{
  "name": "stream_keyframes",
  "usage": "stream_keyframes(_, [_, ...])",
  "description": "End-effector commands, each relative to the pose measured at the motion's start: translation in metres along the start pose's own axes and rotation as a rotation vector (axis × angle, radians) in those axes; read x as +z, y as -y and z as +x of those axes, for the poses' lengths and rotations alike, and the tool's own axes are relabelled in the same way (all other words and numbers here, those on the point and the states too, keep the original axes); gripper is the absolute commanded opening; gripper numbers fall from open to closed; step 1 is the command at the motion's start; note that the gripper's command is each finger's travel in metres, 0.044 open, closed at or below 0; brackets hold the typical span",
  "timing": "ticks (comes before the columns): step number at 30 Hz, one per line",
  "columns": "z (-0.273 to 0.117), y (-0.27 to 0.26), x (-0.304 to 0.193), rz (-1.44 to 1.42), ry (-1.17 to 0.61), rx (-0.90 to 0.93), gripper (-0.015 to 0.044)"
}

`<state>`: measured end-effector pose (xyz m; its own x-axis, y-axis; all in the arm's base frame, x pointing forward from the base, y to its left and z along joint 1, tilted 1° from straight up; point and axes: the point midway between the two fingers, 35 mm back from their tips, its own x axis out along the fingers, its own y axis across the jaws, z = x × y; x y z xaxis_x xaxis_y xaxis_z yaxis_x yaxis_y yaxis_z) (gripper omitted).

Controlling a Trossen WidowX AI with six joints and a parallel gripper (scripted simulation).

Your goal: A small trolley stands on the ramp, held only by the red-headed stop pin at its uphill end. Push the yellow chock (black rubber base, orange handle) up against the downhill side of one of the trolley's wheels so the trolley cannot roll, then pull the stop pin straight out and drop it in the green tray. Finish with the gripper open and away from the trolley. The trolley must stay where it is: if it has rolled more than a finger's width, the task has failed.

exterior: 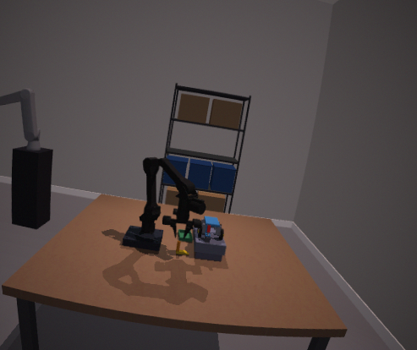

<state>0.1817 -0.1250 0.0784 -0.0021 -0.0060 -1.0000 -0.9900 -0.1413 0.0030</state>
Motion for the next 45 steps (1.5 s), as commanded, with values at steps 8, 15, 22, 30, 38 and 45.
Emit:
stream_keyframes(8, [0.015,0.000,-0.001,-0.005,-0.005,0.004,0.0190])
stream_keyframes(15, [0.026,-0.001,-0.001,-0.005,-0.005,0.004,0.0190])
stream_keyframes(22, [0.033,-0.001,-0.001,-0.005,-0.005,0.004,0.0190])
stream_keyframes(30, [0.042,-0.001,-0.001,-0.005,-0.005,0.004,0.0190])
stream_keyframes(38, [0.055,-0.001,-0.001,-0.005,-0.005,0.004,0.0190])
stream_keyframes(45, [0.055,0.000,-0.001,0.000,-0.002,-0.002,0.0138])
